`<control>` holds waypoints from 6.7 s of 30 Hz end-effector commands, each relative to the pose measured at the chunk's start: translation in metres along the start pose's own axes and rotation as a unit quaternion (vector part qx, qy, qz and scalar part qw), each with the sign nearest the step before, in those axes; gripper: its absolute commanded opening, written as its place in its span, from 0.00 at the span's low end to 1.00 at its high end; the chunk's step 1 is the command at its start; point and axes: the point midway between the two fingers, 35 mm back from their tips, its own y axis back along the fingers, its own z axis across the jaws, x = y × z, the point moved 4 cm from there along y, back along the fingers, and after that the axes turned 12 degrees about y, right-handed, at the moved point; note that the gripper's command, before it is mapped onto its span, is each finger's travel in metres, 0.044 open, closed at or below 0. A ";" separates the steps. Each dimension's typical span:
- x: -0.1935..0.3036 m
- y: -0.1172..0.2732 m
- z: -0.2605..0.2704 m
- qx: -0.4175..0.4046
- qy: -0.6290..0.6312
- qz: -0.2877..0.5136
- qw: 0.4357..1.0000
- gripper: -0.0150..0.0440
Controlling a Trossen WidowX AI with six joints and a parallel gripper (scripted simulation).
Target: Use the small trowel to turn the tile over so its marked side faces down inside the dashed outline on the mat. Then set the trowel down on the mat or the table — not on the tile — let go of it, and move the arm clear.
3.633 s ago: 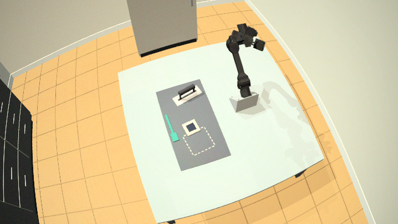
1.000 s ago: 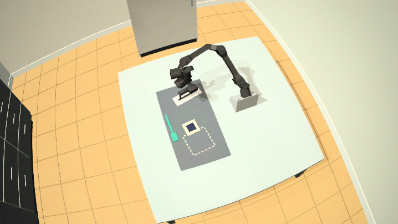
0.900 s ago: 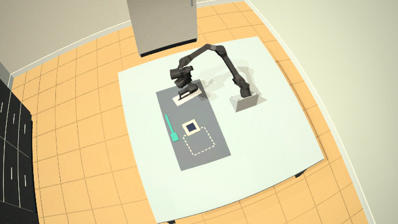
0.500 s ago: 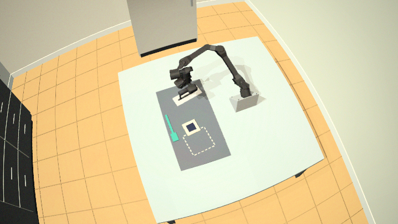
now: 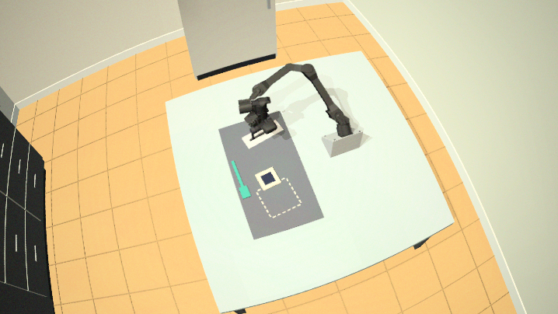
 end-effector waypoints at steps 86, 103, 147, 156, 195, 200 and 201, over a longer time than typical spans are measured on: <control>0.001 -0.009 0.002 0.000 -0.570 0.002 0.821 0.61; 0.001 -0.009 0.002 0.000 -0.570 0.002 0.821 0.71; 0.000 0.036 0.002 -0.002 -0.144 0.002 0.990 0.71; 0.000 0.036 0.002 -0.002 0.011 0.002 1.000 0.71; 0.000 0.037 0.001 -0.003 0.630 0.000 0.777 0.71; -0.001 0.037 0.001 -0.003 0.694 -0.001 0.720 0.71; -0.001 0.037 0.001 -0.003 0.706 -0.001 0.708 0.71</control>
